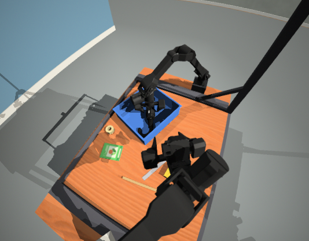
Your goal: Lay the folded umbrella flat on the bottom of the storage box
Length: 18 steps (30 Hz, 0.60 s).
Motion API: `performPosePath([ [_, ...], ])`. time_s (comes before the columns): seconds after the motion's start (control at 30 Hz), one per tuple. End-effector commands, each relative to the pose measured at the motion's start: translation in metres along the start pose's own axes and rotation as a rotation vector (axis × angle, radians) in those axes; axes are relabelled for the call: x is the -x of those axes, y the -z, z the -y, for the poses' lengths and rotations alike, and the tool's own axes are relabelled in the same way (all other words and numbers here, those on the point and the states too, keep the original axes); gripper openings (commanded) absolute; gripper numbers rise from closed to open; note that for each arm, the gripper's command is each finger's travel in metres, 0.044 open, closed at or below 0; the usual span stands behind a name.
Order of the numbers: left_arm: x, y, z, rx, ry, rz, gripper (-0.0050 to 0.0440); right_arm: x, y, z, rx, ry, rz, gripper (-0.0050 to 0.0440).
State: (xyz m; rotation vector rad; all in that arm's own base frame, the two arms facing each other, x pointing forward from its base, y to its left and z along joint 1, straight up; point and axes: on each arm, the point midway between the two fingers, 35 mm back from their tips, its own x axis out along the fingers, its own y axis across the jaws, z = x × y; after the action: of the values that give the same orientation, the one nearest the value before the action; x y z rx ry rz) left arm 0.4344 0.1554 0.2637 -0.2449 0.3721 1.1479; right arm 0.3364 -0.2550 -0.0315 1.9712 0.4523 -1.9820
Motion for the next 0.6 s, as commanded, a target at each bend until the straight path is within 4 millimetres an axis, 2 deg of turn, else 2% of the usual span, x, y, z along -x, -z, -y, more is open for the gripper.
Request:
performPosePath([
  [0.0,0.005,-0.009,-0.001,0.022,0.008,0.012,0.04,0.031,0.005,-0.01,0.0,-0.057,-0.029,0.044],
  [0.17,0.005,-0.009,-0.001,0.022,0.008,0.012,0.04,0.041,0.005,-0.009,0.0,-0.057,-0.029,0.0424],
  [0.3,0.005,-0.009,-0.001,0.022,0.008,0.012,0.04,0.068,0.004,-0.008,0.0,-0.057,-0.029,0.0424],
  [0.37,0.005,-0.009,-0.001,0.022,0.008,0.012,0.04,0.068,0.004,-0.008,0.0,-0.057,-0.029,0.0424],
  [0.57,0.005,-0.009,-0.001,0.022,0.008,0.012,0.04,0.133,0.003,-0.005,0.0,-0.057,-0.029,0.0424],
])
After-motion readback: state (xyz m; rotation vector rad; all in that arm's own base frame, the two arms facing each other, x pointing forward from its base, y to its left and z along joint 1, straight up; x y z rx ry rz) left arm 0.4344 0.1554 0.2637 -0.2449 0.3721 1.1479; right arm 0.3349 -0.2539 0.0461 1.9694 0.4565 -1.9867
